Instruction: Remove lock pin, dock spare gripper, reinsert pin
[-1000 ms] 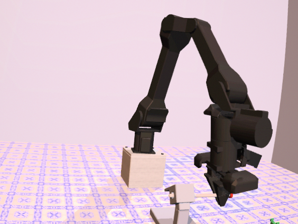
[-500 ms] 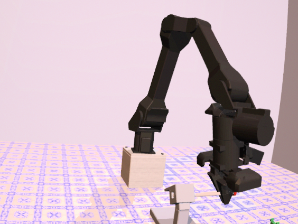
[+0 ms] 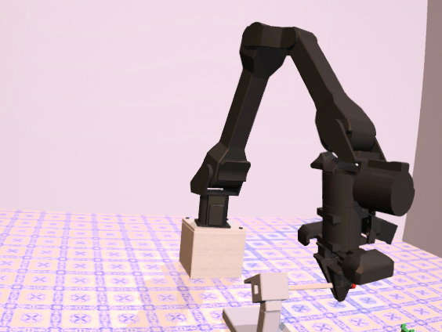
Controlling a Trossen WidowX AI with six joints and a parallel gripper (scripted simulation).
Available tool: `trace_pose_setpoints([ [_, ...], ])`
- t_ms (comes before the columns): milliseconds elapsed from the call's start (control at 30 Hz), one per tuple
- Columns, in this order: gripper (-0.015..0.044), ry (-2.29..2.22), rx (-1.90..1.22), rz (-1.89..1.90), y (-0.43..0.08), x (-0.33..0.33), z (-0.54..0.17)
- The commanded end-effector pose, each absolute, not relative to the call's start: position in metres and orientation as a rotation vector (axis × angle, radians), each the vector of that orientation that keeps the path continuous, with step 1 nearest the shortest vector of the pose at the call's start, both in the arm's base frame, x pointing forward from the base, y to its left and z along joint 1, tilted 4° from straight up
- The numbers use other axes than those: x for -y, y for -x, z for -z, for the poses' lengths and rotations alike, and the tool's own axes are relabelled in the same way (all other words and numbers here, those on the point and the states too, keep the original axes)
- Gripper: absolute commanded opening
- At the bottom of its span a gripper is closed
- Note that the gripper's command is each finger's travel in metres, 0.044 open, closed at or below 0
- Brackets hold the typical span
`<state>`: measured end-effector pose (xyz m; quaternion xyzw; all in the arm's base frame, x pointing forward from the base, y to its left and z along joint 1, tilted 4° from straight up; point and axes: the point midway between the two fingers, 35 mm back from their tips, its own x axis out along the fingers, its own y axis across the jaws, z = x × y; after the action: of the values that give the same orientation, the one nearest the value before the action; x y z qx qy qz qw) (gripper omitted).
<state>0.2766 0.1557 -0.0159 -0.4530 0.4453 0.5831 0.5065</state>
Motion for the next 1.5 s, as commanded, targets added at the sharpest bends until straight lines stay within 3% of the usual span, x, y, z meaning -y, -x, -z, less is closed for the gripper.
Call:
trace_pose_setpoints([
  [0, 0.0000, 1.086, -1.069, -1.404, -0.280, -0.160, 0.013],
  [1467, 0.0000, 1.069, -1.111, -1.431, -0.278, -0.187, 0.012],
])
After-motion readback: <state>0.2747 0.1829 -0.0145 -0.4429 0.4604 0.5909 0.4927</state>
